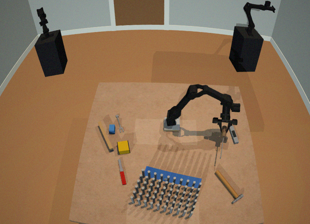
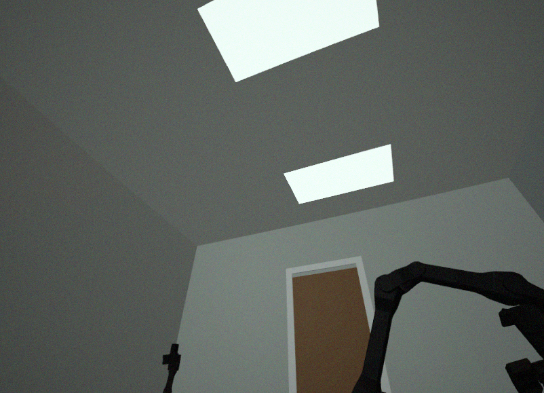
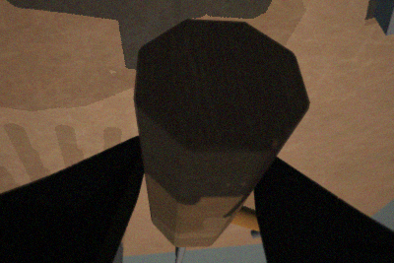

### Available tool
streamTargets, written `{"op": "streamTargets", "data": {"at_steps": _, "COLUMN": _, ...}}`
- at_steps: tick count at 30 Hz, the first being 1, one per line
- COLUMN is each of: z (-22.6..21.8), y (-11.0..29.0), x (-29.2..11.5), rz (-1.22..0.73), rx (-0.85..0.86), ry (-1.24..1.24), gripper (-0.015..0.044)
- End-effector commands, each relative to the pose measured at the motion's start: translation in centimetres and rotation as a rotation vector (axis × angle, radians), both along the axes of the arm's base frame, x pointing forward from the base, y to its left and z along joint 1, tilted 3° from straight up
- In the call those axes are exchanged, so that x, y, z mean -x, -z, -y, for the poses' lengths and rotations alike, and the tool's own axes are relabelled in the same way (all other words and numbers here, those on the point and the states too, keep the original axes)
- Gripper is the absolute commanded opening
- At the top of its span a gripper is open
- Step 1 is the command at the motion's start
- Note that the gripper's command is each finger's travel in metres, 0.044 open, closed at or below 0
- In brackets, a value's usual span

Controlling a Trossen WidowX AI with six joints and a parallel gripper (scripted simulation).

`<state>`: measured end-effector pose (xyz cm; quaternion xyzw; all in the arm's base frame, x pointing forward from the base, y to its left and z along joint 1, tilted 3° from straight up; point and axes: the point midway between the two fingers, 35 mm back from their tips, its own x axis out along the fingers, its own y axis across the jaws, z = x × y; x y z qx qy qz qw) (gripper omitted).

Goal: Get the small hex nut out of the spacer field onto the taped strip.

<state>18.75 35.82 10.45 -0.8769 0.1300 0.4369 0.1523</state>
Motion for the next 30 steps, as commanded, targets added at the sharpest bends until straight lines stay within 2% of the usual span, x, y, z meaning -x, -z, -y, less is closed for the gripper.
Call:
{"op": "streamTargets", "data": {"at_steps": 1, "z": 0.1, "y": 0.5, "x": -0.1, "rz": 0.005, "rx": 0.008, "ry": 0.000, "gripper": 0.0000}}
{"op": "streamTargets", "data": {"at_steps": 30, "z": 0.3, "y": 2.9, "x": -0.1, "rz": 0.005, "rx": 0.008, "ry": 0.000, "gripper": 0.0000}}
